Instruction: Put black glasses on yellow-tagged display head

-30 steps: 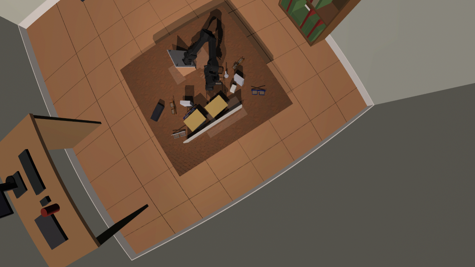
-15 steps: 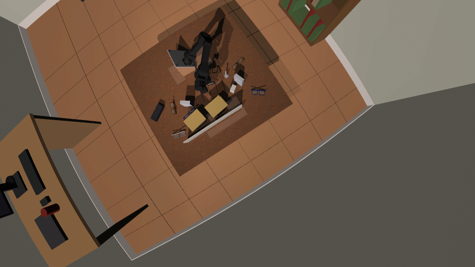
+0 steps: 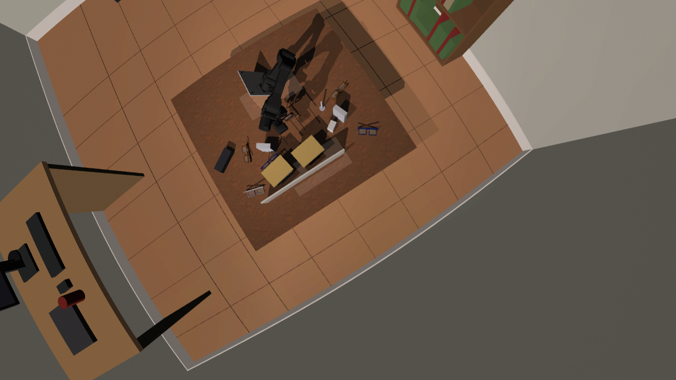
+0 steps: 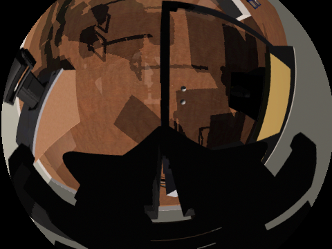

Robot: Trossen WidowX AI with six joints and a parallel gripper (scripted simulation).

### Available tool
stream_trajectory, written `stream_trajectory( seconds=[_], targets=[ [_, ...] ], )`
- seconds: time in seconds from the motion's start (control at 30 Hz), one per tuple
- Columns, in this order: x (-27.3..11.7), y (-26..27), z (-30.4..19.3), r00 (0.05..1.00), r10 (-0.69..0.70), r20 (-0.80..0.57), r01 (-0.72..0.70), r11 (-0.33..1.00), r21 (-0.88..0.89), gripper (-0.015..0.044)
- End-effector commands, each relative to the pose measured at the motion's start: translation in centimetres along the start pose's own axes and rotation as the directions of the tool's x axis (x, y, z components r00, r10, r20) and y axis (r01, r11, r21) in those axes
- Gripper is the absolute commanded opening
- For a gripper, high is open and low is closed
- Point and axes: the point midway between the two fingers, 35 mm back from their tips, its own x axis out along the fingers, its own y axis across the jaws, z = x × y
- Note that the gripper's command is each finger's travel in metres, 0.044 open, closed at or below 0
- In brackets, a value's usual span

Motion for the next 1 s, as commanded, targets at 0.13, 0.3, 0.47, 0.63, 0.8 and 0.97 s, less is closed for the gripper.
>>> stream_trajectory(
  seconds=[0.13,0.3,0.47,0.63,0.8,0.97],
  targets=[
    [0.2,1.1,-1.5,1.0,-0.006,0.021,0.007,0.996,-0.084,0.0],
    [0.9,1.1,-1.3,0.999,-0.005,0.033,0.008,0.996,-0.084,0.0],
    [1.5,1.1,-1.3,0.999,-0.005,0.035,0.008,0.996,-0.084,0.0],
    [2.2,1.1,-1.3,0.999,-0.005,0.036,0.008,0.996,-0.084,0.0],
    [2.8,1.1,-1.3,0.999,-0.005,0.036,0.008,0.996,-0.084,0.0],
    [3.5,1.1,-1.3,0.999,-0.005,0.036,0.008,0.996,-0.084,0.0]
  ],
)
